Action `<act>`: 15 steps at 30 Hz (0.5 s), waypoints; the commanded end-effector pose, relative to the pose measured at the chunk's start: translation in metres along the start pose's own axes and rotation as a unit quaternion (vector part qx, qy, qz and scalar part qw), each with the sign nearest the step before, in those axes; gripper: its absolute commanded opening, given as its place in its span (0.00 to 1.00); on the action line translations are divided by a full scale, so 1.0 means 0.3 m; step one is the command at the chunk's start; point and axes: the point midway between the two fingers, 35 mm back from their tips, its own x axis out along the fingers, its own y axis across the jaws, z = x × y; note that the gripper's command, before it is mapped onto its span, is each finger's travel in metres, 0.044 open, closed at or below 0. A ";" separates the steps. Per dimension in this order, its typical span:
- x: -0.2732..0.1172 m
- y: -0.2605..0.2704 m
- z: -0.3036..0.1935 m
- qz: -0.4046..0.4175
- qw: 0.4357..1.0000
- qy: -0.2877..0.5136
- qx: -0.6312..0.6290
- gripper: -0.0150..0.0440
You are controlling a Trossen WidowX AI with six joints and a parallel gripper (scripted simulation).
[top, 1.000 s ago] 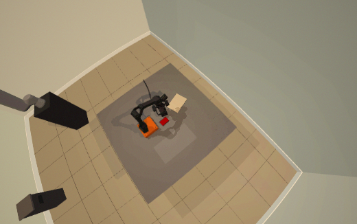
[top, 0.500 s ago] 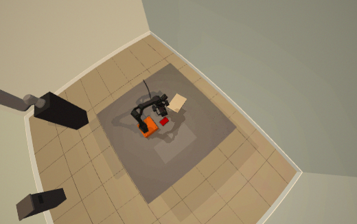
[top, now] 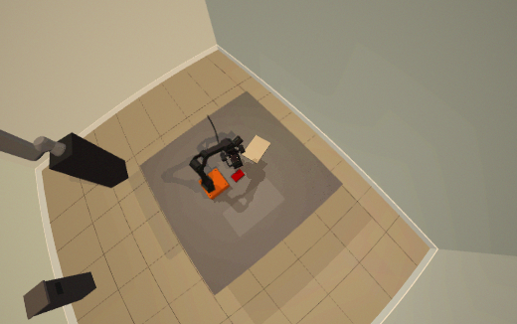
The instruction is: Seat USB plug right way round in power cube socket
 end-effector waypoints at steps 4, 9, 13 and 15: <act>0.000 0.000 0.000 0.000 1.000 0.000 0.000 0.34; 0.000 0.000 0.000 0.000 1.000 0.000 0.000 0.42; 0.000 0.000 0.000 0.000 1.000 0.000 0.000 0.42; 0.000 0.000 0.000 0.000 1.000 0.000 0.000 0.42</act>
